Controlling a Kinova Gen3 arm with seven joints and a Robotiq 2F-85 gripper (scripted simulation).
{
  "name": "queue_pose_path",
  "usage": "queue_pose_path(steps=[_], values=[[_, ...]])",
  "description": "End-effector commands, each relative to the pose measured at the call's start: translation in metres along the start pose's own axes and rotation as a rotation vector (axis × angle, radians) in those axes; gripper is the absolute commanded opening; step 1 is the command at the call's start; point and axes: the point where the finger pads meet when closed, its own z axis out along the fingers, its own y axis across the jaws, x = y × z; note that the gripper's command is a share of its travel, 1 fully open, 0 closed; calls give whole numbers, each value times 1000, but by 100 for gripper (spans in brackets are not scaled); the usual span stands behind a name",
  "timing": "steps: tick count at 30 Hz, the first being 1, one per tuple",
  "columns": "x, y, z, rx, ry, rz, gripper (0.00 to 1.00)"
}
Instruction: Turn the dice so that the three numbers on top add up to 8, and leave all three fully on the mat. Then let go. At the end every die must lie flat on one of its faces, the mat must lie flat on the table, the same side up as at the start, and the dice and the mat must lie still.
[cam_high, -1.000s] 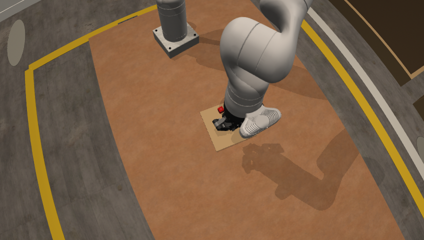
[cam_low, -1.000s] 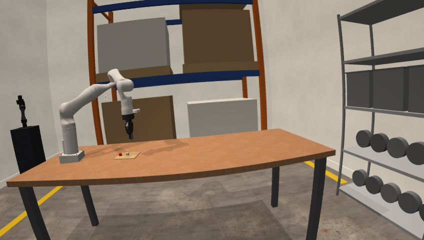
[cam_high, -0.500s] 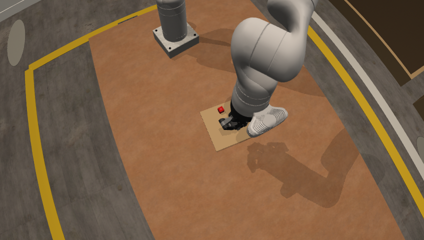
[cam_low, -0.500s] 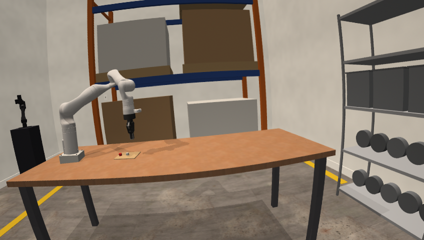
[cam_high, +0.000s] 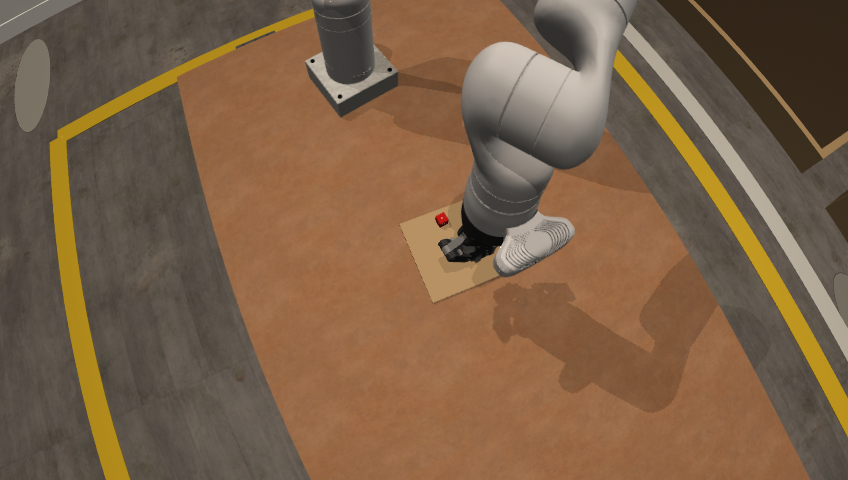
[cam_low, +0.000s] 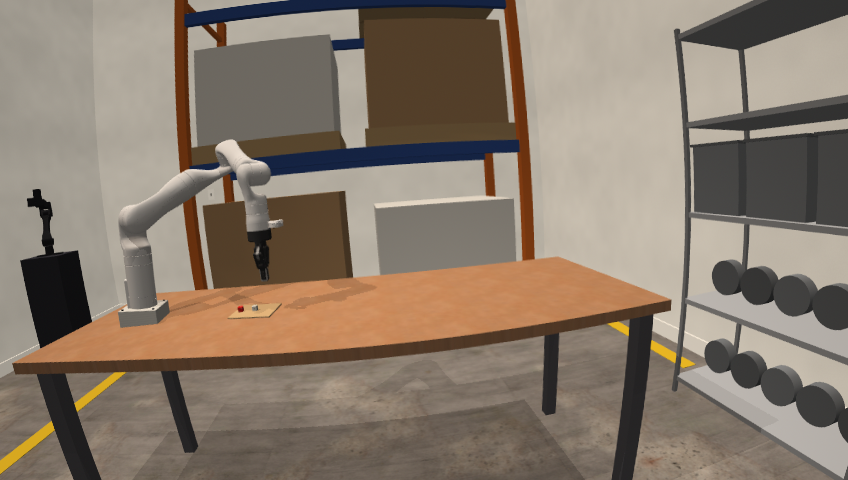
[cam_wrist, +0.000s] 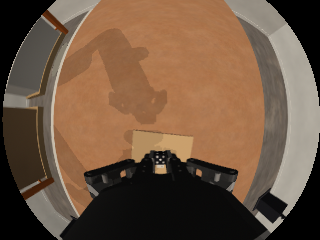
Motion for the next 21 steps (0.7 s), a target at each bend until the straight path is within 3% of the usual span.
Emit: queue_pose_path(steps=[1,14,21], values=[[0,1,6,-2,-2,2,11],[0,1,65,-2,-2,2,11],[0,1,81,-2,-2,2,11]])
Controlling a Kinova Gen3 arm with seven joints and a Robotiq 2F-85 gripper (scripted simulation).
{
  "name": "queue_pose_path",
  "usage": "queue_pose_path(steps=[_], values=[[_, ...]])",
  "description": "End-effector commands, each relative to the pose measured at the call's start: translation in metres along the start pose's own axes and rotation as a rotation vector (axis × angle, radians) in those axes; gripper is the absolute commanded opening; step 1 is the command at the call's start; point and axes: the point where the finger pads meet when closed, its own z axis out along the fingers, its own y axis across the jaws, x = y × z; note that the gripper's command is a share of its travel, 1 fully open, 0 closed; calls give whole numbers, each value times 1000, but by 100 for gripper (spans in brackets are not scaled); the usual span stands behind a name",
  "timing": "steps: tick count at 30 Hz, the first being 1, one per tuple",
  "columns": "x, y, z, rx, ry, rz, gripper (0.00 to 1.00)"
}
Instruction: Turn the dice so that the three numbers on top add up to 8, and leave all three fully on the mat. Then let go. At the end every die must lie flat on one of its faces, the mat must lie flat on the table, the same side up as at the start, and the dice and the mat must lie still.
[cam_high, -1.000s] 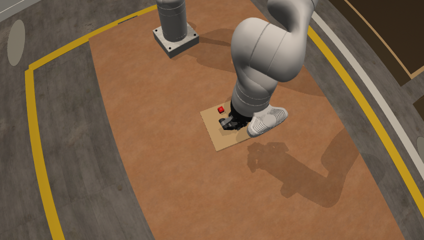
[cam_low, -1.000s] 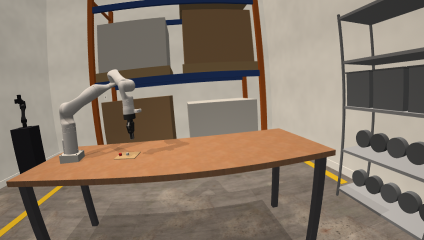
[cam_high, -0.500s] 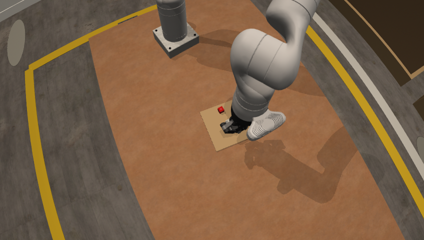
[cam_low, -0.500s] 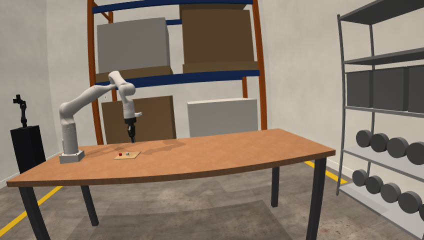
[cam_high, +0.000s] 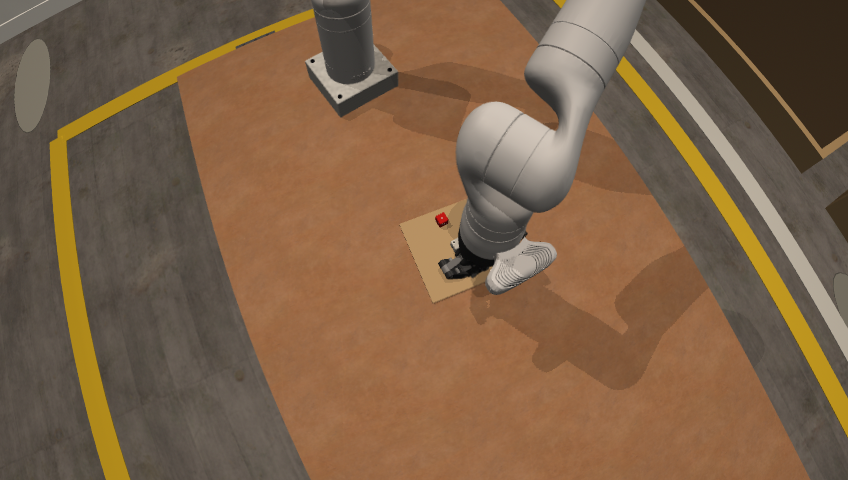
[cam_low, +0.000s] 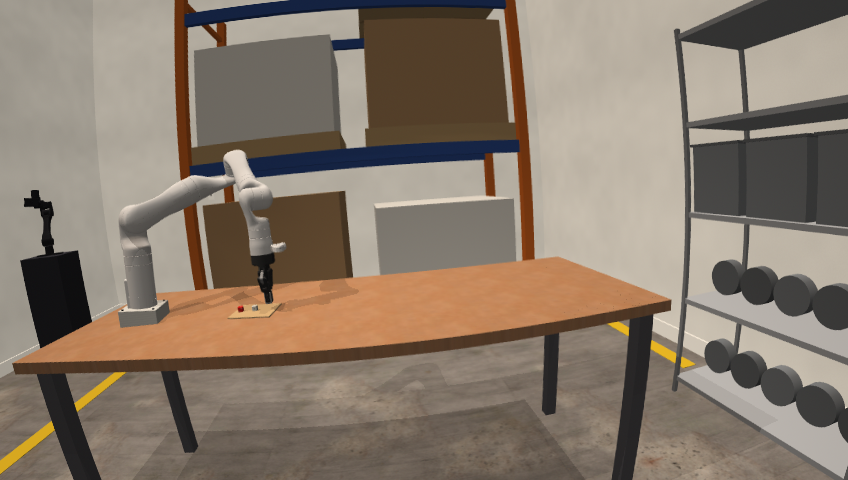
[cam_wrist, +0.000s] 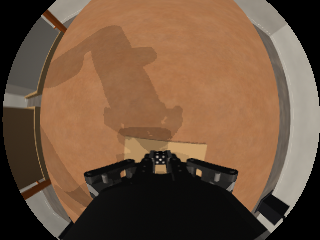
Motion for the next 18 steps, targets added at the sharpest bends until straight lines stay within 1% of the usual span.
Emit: queue_pose_path(steps=[1,6,18], values=[[-2,4,9,-6,-8,4,11],[-2,4,14,-6,-8,4,11],[-2,4,14,-6,-8,4,11]])
